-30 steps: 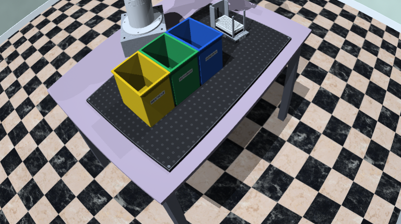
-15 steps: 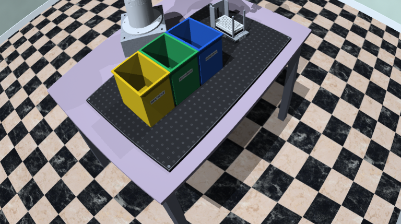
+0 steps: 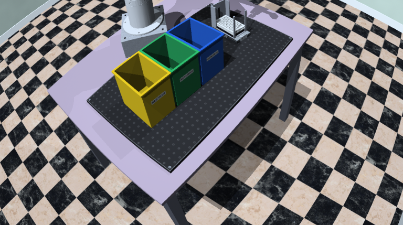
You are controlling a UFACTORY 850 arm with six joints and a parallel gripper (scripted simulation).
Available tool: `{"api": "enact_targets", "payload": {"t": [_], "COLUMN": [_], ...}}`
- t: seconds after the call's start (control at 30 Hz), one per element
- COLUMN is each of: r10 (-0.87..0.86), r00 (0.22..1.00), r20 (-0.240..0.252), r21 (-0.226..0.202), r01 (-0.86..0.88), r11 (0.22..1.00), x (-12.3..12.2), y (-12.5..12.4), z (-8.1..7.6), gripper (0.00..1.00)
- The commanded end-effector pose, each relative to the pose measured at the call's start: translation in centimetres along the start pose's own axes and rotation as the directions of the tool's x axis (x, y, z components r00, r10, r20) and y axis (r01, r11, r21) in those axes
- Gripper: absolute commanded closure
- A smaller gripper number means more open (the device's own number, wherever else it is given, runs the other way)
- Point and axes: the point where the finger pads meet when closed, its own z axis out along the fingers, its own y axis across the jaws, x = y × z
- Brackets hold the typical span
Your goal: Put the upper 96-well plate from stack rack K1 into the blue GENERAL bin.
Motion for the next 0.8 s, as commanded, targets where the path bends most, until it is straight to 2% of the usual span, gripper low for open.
{"api": "enact_targets", "payload": {"t": [0.0,0.13,0.2,0.37,0.43,0.53,0.6,0.77], "r10": [0.039,0.039,0.086,0.086,0.133,0.133,0.180,0.180], "r00": [0.999,0.999,0.996,0.996,0.991,0.991,0.983,0.983], "r20": [0.005,0.005,0.012,0.012,0.018,0.018,0.024,0.024], "r21": [0.033,0.033,0.068,0.068,0.102,0.102,0.135,0.135], "r01": [-0.039,-0.039,-0.086,-0.086,-0.134,-0.134,-0.182,-0.182], "r11": [0.999,0.999,0.994,0.994,0.986,0.986,0.974,0.974], "x": [0.2,0.3,0.3,0.3,0.2,0.1,-0.1,-0.3], "y": [1.6,2.6,3.6,6.0,7.0,8.5,9.5,10.9], "z": [-0.3,-0.5,-0.6,-0.8,-0.8,-0.9,-0.9,-0.9], "gripper": [0.00,0.00,0.00,0.00,0.00,0.00,0.00,0.00]}}
